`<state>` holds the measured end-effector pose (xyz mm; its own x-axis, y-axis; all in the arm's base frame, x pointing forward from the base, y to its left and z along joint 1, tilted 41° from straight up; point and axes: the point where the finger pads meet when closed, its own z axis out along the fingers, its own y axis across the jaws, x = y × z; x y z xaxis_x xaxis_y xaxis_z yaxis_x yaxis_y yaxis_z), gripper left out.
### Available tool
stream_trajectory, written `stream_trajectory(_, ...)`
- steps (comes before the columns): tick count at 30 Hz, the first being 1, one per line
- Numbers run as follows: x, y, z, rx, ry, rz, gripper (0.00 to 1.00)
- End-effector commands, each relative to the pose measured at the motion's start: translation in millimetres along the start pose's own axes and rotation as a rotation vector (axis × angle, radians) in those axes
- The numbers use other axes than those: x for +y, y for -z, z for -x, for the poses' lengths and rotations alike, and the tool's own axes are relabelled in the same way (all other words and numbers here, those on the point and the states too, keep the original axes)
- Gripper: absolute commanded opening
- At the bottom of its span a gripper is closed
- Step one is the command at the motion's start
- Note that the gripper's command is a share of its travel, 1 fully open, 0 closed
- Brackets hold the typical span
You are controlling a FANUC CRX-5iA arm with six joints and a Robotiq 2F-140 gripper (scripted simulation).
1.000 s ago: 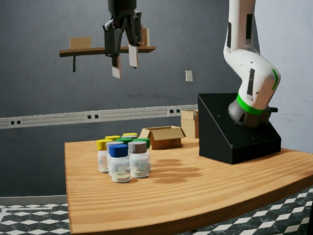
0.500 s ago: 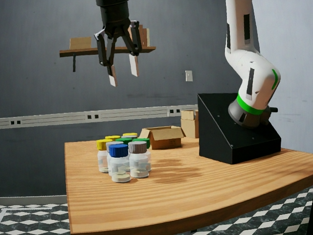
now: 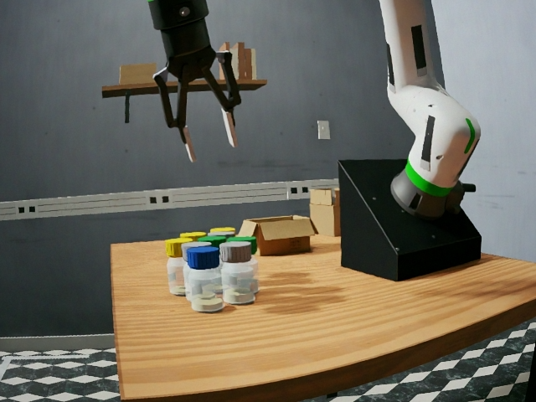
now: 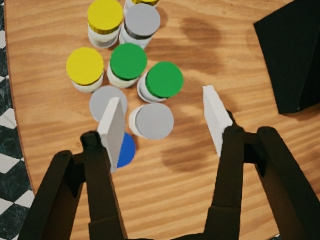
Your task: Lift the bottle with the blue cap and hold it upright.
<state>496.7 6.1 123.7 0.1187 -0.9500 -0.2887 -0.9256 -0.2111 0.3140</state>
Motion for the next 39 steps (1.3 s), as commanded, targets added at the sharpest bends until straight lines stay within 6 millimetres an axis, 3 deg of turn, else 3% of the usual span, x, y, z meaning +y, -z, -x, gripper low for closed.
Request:
stream_trajectory(1, -3, -10, -4, -0.027, -0.112, 0.023, 0.51)
stream_trajectory(7, -8, -30, -9, -0.082, -0.332, 0.07, 0.51)
stream_trajectory(15, -8, -31, -10, -0.083, -0.343, 0.074, 0.51)
stream_trajectory(24, -15, -60, -18, -0.149, -0.67, 0.166, 0.51)
stream_trajectory(32, -15, -62, -18, -0.149, -0.68, 0.17, 0.51)
stream_trajectory(39, -19, -84, -25, -0.187, -0.932, 0.259, 0.51)
